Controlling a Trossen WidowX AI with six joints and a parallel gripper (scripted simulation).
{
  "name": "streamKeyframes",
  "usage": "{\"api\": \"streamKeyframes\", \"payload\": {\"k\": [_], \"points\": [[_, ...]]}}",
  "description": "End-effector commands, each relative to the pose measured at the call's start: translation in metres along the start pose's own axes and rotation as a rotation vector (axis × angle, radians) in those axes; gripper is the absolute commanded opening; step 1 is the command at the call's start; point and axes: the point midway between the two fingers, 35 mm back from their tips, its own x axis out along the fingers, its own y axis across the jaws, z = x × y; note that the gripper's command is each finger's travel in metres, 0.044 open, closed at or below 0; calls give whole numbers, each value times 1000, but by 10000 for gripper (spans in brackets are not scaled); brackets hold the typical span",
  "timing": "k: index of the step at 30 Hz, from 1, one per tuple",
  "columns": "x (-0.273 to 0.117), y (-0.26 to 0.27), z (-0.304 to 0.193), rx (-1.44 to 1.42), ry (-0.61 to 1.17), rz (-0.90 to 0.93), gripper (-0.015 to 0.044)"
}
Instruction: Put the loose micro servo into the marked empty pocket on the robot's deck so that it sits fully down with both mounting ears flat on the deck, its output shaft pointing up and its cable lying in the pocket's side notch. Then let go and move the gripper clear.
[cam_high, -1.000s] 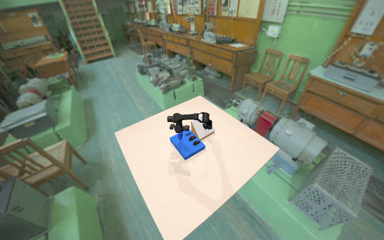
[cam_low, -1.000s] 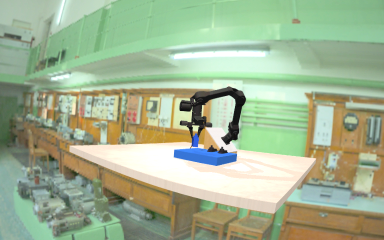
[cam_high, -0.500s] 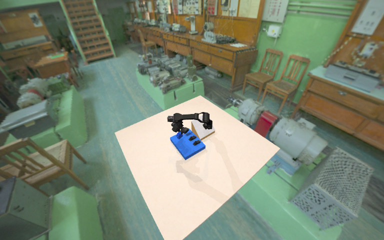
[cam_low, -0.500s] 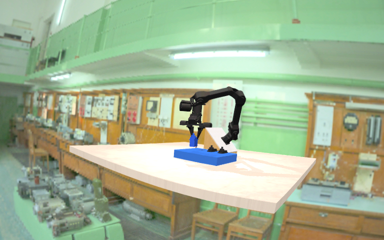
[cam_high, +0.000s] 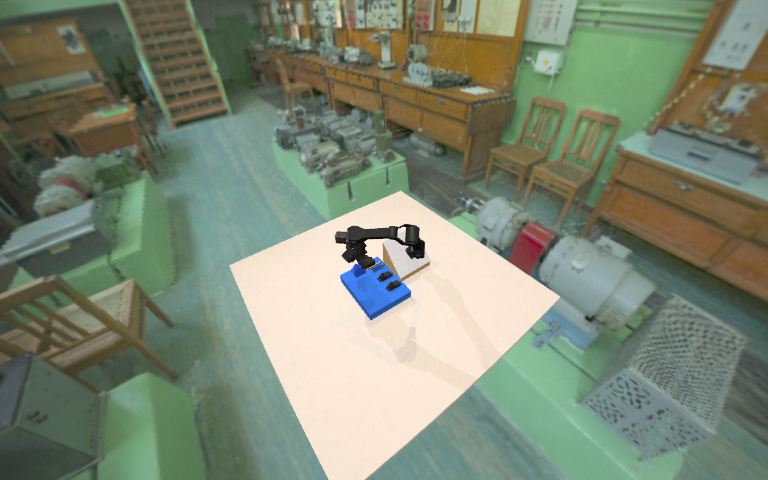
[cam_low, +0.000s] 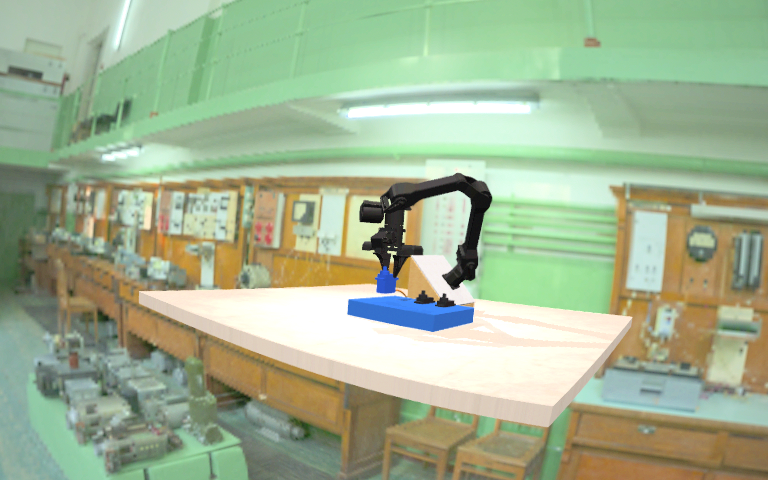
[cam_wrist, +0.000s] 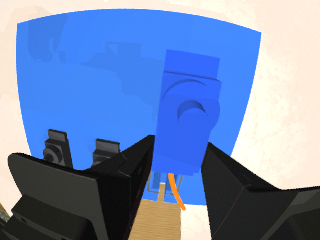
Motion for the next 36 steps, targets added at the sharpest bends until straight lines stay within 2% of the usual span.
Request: {"api": "streamKeyframes", "payload": {"k": [1, 21, 36], "points": [[-3, -1, -11, 9, -5, -7, 0], [-2, -1, -104, 13, -1, -7, 0], [14, -2, -106, 13, -1, -7, 0]]}}
